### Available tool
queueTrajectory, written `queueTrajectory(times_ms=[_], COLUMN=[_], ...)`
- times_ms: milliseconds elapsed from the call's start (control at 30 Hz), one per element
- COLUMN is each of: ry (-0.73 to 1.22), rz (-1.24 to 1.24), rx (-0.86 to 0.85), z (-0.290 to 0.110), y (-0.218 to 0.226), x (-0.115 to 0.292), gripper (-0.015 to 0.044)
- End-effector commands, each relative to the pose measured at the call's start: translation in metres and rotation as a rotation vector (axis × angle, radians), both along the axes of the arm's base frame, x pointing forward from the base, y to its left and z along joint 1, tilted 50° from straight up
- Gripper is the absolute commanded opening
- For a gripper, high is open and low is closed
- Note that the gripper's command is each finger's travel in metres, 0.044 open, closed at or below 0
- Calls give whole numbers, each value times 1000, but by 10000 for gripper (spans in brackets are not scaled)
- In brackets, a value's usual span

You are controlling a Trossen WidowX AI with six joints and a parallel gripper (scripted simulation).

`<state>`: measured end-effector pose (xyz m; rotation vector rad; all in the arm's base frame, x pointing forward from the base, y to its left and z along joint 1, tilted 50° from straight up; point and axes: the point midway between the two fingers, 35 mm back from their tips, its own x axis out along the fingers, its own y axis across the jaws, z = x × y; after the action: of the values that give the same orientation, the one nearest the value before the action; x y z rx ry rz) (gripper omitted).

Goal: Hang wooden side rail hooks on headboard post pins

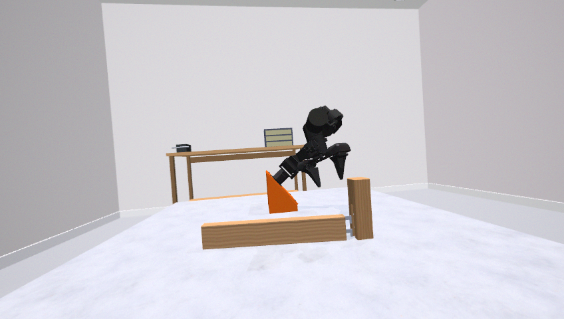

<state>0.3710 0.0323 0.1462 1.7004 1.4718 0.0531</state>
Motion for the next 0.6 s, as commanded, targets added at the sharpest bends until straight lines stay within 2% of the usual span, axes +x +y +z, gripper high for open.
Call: queueTrajectory(times_ms=[0, 433, 567], ry=[209, 993, 1034], rz=[-82, -401, -418], rx=[86, 328, 338], z=[3, 17, 18], y=[5, 17, 17], x=[0, -3, -3], gripper=[440, 440, 440])
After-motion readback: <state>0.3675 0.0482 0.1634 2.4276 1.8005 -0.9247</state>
